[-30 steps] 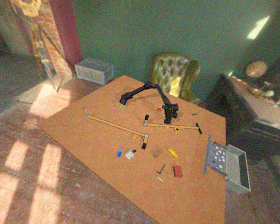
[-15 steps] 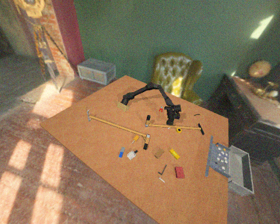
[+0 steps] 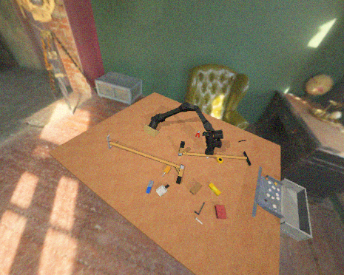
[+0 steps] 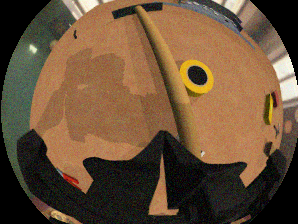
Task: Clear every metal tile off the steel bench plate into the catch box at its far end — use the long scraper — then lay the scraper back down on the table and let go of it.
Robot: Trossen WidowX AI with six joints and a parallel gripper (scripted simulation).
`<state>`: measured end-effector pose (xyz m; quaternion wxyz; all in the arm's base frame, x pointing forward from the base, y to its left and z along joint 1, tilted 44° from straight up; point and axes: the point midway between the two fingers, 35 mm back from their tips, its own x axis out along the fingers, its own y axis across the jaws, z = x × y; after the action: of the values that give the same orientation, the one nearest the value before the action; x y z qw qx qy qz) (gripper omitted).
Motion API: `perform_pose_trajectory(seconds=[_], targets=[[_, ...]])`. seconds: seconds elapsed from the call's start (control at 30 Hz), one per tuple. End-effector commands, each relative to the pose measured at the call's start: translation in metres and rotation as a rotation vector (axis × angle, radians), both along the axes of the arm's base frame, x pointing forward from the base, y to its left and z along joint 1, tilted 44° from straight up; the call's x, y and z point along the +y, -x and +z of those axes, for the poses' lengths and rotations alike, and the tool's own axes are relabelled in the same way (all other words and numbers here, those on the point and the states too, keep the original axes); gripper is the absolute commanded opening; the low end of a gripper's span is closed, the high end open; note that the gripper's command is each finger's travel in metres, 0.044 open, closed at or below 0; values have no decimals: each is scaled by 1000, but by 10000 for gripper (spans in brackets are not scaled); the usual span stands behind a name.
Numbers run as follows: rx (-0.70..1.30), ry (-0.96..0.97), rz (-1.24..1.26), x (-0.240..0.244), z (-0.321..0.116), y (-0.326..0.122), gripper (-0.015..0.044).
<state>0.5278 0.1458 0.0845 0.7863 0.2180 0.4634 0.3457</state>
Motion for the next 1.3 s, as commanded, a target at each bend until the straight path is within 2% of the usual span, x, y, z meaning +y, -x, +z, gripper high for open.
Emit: perform_pose_trajectory(seconds=[0.0, 1.27], targets=[[4, 0, 5, -2, -6, -3, 0], [2, 1, 5, -21, -29, -26, 0]])
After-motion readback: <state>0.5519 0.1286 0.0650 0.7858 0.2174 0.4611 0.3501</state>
